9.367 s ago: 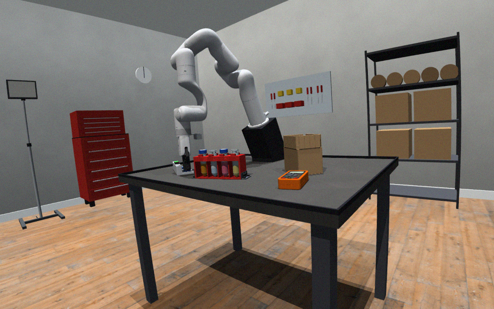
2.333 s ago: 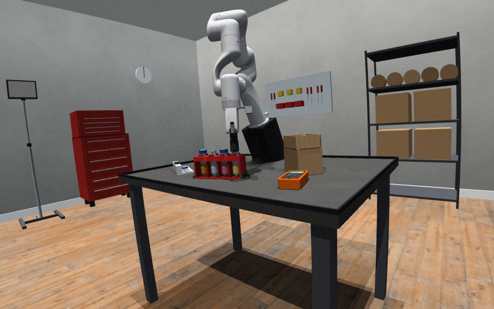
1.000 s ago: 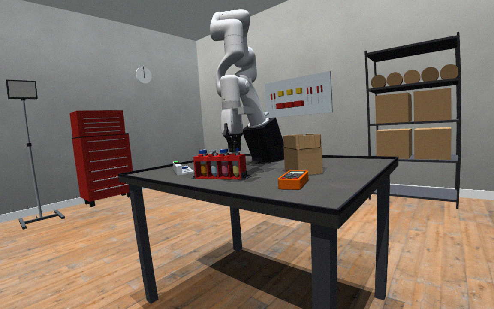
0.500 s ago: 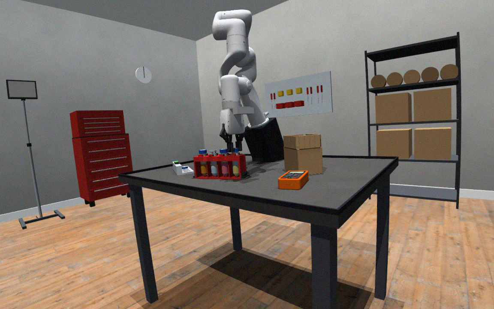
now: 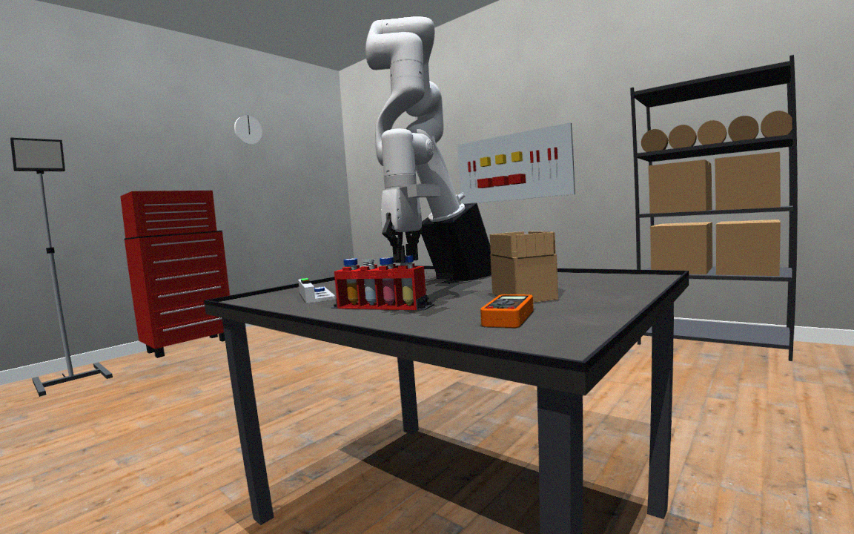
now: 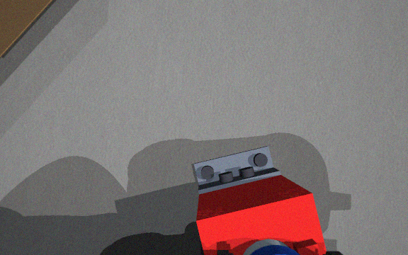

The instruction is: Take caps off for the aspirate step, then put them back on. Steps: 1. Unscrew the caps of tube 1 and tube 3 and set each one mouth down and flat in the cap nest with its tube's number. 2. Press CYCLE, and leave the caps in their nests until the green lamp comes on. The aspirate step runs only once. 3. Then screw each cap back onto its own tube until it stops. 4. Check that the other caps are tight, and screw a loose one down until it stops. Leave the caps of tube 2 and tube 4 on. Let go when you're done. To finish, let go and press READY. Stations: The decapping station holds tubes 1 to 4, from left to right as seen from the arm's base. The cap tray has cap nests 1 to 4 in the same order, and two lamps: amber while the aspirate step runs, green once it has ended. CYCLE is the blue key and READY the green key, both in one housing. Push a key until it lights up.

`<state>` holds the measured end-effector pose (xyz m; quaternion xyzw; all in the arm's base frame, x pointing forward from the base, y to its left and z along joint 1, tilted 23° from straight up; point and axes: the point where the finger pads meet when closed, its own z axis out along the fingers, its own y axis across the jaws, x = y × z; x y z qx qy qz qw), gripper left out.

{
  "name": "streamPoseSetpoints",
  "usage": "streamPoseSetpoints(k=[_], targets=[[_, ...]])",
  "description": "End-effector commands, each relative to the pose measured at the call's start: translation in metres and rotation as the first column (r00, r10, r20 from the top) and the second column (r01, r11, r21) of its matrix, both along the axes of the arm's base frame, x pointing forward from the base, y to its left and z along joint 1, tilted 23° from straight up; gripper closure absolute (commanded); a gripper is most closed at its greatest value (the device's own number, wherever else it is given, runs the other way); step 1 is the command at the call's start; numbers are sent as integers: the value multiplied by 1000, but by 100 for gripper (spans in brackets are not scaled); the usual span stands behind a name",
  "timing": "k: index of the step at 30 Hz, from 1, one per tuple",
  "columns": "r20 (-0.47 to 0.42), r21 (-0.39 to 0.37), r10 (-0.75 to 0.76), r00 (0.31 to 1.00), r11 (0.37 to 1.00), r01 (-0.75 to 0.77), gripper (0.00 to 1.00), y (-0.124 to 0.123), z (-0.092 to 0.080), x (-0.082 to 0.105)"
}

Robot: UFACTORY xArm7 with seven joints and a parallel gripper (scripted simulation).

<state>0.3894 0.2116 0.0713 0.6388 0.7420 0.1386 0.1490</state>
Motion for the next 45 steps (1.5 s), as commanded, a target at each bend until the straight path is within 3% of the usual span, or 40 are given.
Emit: streamPoseSetpoints(k=[1, 7, 15, 20, 21, 35, 45], targets=[[0, -32, 85, 996, 996, -84, 54, 1, 1, 0], [-14, -126, 300, 954, 946, -299, 54, 1, 1, 0], [-60, -236, 548, 835, 805, -545, 54, 1, 1, 0], [-60, -236, 548, 835, 805, -545, 54, 1, 1, 0], [-60, -236, 548, 835, 805, -545, 100, 1, 1, 0], [-60, -236, 547, 835, 805, -545, 100, 0, 1, 0], [-11, -115, 275, 961, 955, -275, 100, 1, 0, 1]])
